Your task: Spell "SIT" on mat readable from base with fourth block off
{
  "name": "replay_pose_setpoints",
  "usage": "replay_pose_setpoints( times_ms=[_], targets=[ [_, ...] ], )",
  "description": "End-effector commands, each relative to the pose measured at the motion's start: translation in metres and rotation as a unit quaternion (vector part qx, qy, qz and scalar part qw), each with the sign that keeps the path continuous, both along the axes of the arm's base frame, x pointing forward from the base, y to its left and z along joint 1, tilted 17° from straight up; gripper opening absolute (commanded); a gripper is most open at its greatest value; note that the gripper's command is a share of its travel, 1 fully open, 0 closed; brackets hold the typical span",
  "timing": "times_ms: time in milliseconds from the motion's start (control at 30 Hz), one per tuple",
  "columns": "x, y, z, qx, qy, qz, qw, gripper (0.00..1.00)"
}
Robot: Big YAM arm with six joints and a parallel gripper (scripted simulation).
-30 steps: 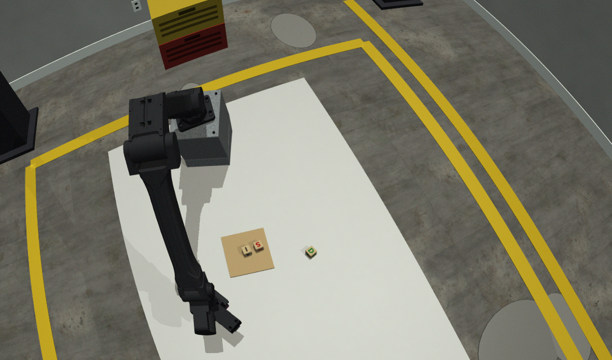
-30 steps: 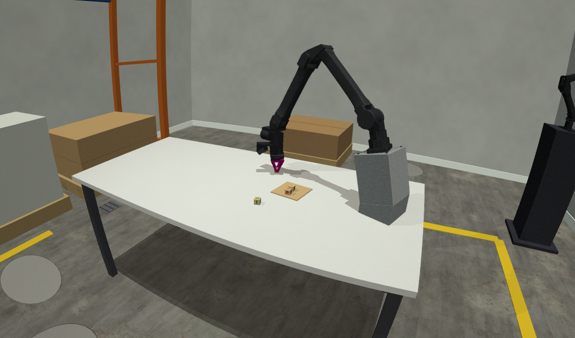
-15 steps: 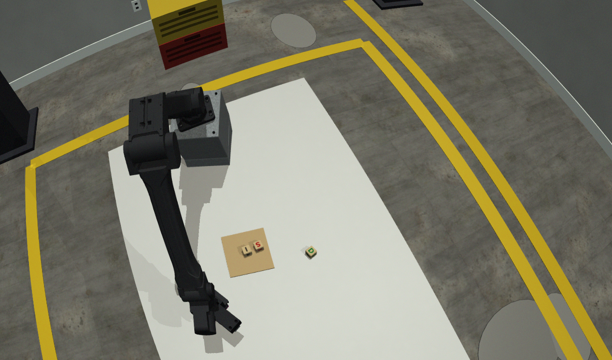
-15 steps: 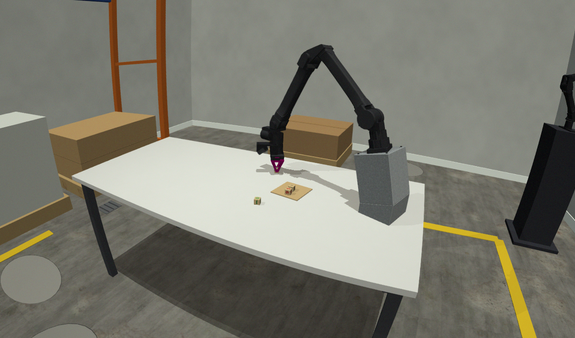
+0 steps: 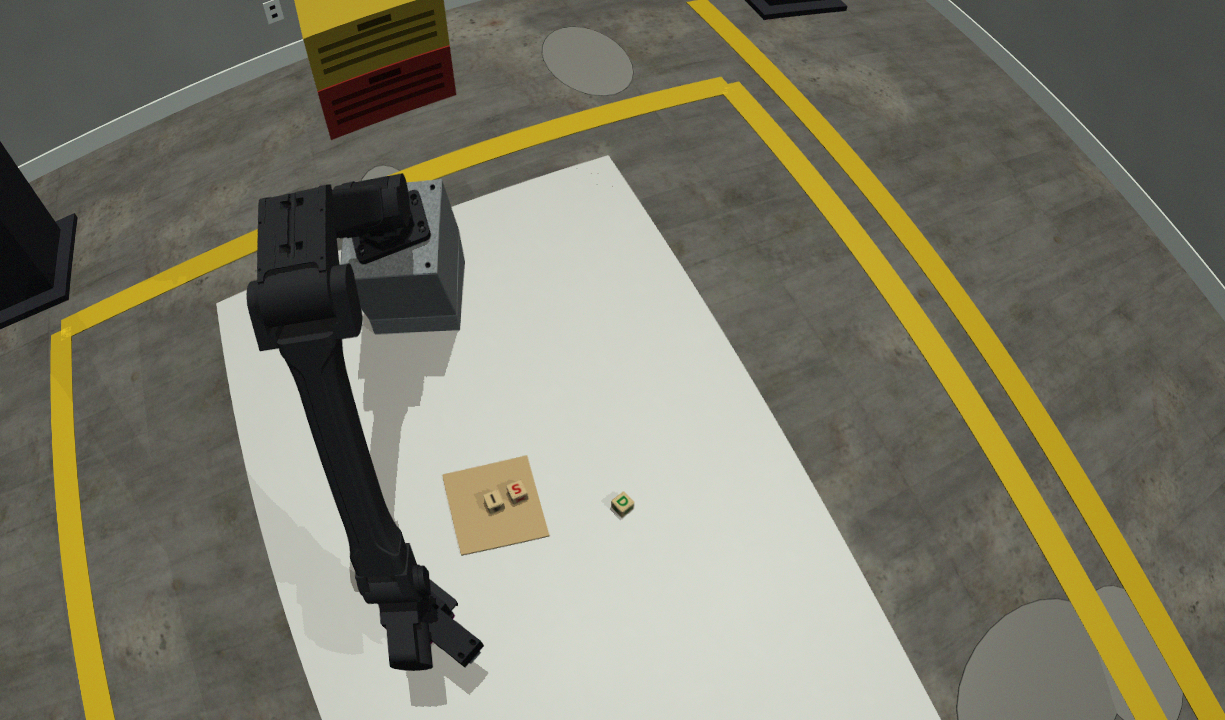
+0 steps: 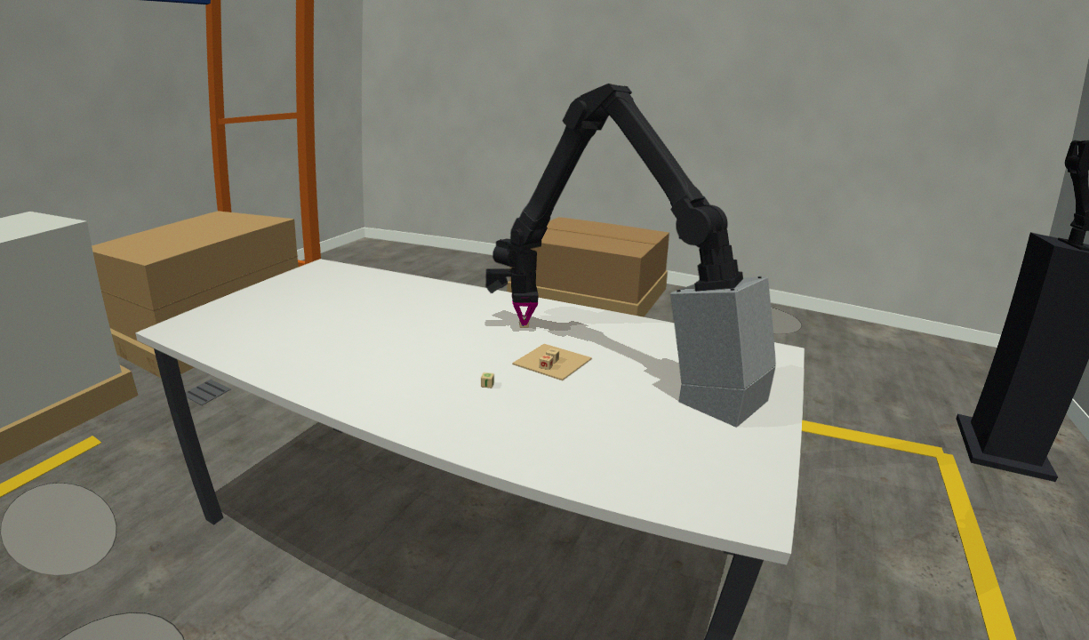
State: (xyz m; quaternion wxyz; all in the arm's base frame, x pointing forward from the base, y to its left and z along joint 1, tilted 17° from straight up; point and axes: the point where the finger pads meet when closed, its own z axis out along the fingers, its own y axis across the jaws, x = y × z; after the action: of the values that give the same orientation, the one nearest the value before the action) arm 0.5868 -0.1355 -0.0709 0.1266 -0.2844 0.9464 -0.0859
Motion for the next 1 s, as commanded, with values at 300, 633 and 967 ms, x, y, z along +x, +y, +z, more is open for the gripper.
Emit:
replay_pose_setpoints(
  times_ms=[300,633,967],
  targets=[
    [0.011,-0.01,-0.002,0.0,-0.01,-0.005,1.0,0.22],
    [0.011,-0.01,-0.002,0.0,-0.01,-0.005,1.0,0.22],
    [-0.006,-0.003,0.038,0.001,-0.009,-0.005,1.0,0.22]
  ],
)
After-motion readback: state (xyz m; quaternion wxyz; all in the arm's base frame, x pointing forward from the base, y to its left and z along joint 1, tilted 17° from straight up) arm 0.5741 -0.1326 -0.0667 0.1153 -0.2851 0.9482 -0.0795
